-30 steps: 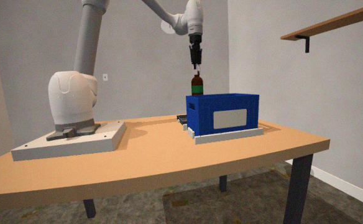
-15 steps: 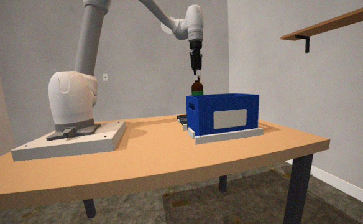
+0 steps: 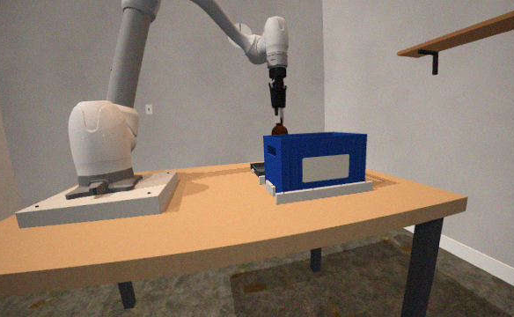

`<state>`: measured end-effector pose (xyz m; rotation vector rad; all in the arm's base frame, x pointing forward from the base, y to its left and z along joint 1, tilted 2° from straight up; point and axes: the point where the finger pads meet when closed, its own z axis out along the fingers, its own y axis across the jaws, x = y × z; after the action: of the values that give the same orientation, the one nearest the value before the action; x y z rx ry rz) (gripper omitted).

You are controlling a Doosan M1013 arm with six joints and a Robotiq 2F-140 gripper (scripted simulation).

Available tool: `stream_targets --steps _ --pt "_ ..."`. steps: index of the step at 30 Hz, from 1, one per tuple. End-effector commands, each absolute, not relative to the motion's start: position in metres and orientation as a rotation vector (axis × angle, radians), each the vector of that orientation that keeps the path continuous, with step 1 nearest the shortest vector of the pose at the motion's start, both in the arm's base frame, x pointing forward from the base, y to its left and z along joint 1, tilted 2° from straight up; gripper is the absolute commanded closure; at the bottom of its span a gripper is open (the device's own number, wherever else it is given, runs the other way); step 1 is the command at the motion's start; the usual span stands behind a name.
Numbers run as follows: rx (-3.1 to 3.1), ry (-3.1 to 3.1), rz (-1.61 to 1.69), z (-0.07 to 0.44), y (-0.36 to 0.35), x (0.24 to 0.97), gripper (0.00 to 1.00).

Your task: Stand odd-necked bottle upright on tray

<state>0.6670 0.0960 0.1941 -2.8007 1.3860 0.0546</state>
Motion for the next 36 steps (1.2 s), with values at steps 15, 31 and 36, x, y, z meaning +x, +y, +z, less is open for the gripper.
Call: stream_targets --steps 15,31,36 --pt "-2.800 1.386 0.054 0.157 0.097 0.666 1.00" --pt "-2.800 1.386 0.054 0.139 0.098 0.666 1.00" --pt "-2.800 1.386 0.054 0.136 0.098 0.666 1.00"
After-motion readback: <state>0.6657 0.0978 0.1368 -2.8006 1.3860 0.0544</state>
